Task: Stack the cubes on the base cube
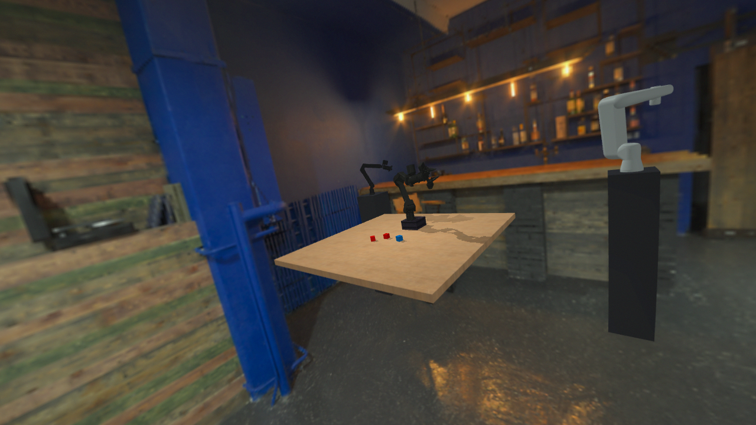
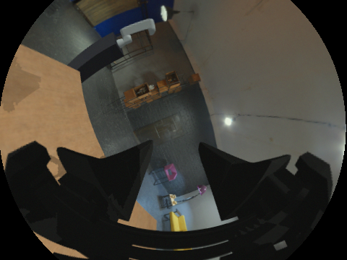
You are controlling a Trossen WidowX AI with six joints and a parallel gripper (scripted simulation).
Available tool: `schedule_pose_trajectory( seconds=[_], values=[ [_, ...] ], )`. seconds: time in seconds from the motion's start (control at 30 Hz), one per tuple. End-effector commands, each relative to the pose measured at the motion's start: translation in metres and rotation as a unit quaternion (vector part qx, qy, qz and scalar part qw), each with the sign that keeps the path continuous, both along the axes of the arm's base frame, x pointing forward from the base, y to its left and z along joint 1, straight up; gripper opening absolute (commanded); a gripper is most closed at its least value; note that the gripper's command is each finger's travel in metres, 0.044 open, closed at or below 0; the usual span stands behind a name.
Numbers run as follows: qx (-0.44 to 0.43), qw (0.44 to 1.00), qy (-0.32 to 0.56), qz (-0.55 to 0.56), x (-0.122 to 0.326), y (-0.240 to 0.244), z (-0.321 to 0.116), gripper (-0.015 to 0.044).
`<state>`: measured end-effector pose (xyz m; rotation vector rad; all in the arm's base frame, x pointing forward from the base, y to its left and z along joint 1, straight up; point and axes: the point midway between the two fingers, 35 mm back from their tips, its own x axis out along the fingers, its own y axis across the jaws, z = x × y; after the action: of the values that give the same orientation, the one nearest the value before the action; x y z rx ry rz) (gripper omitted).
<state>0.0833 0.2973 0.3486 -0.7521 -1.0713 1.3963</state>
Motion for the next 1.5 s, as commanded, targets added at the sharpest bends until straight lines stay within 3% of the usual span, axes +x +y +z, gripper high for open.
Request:
schedule_pose_trajectory(
  seconds=[0.0, 0.17, 0.33, 0.53, 0.73, 1.0, 1.3, 1.37, 1.47],
  values=[
    [-0.049, 0.99, 0.122, -0.06, 0.041, 0.002, -0.017, 0.0265],
    [-0.101, 0.928, 0.321, -0.163, 0.102, -0.01, -0.051, 0.0265],
    [-0.112, 0.813, 0.504, -0.268, 0.157, -0.038, -0.087, 0.0265],
    [-0.073, 0.618, 0.683, -0.383, 0.206, -0.09, -0.132, 0.0265],
    [0.012, 0.378, 0.796, -0.471, 0.232, -0.154, -0.175, 0.0265],
    [0.169, 0.031, 0.828, -0.534, 0.232, -0.246, -0.221, 0.0265],
    [0.352, -0.331, 0.698, -0.529, 0.189, -0.338, -0.251, 0.0265],
    [0.376, -0.378, 0.666, -0.522, 0.18, -0.349, -0.253, 0.0265],
    [0.378, -0.383, 0.662, -0.521, 0.179, -0.351, -0.253, 0.0265]
  ],
)
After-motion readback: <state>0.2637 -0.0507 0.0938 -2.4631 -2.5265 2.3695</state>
